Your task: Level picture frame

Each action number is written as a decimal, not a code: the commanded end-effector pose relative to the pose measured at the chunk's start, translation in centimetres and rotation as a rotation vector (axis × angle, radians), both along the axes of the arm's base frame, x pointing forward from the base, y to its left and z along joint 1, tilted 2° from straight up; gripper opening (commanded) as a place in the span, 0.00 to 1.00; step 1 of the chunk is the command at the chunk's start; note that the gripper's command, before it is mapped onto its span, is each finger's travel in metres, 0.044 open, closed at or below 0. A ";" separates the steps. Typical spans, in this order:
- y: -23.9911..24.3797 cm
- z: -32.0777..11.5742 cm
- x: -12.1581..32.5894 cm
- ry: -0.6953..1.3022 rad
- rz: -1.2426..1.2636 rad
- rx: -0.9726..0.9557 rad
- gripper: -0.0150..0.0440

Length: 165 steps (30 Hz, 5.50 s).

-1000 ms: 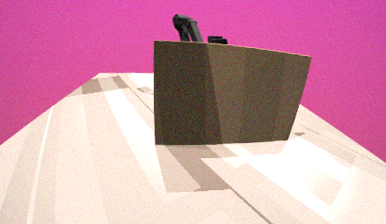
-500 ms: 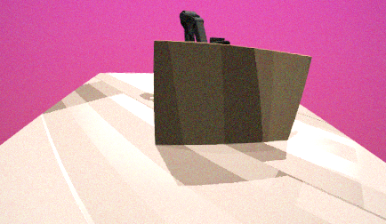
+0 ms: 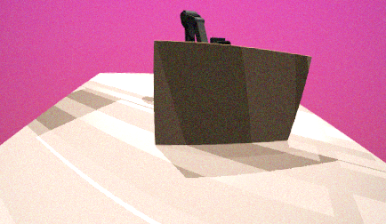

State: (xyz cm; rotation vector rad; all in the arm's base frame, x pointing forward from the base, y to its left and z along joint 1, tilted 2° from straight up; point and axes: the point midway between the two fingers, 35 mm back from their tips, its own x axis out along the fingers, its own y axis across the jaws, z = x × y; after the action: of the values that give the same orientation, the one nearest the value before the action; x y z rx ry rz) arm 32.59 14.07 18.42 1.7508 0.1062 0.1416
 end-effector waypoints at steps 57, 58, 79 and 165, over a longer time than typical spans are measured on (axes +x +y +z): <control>0.6 0.1 3.5 -0.002 0.003 0.000 0.69; 0.6 0.1 3.5 -0.002 0.003 0.000 0.69; 0.6 0.1 3.5 -0.002 0.003 0.000 0.25; 0.3 1.0 3.5 -0.002 0.003 0.000 0.25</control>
State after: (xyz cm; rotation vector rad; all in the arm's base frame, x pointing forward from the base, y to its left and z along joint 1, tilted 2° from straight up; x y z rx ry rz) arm 36.03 14.34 19.24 1.7455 0.1090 0.1359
